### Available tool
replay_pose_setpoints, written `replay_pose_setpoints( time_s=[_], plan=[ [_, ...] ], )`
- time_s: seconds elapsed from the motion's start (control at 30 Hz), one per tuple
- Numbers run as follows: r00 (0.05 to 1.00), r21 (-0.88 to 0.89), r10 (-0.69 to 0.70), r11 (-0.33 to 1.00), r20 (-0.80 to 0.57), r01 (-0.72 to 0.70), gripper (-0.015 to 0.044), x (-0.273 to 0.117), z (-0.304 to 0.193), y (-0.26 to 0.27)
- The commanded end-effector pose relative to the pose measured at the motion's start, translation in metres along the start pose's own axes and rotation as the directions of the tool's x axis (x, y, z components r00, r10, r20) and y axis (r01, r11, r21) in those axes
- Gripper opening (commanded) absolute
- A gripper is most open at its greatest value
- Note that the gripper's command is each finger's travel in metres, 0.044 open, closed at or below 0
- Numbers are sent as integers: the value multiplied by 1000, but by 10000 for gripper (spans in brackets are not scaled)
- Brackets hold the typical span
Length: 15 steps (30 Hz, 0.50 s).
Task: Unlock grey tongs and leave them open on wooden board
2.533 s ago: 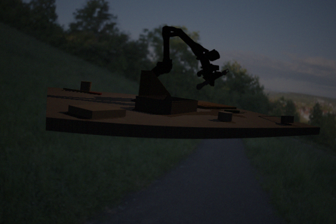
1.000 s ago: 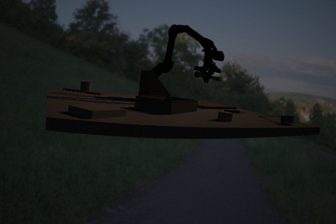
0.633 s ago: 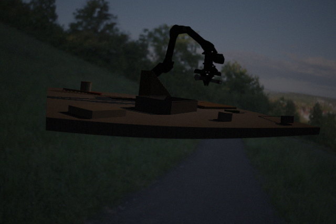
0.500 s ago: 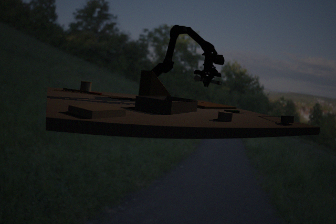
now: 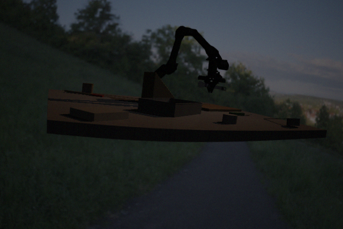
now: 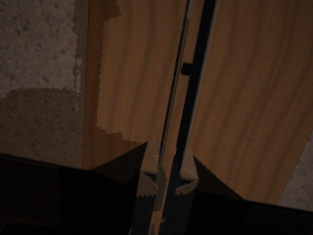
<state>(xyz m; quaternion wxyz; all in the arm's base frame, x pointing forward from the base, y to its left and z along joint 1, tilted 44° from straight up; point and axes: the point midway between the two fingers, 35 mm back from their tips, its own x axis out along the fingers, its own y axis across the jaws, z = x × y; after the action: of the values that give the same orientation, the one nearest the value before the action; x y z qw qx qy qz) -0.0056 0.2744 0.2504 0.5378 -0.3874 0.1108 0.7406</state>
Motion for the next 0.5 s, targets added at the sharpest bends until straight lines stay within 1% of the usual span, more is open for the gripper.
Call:
replay_pose_setpoints(
  time_s=[0.0,0.47],
  plan=[
    [1000,7,0,1000,-7,0,-150,8,-2,0],
    [1000,8,1,1000,-6,-1,-150,31,-3,2]
  ],
)
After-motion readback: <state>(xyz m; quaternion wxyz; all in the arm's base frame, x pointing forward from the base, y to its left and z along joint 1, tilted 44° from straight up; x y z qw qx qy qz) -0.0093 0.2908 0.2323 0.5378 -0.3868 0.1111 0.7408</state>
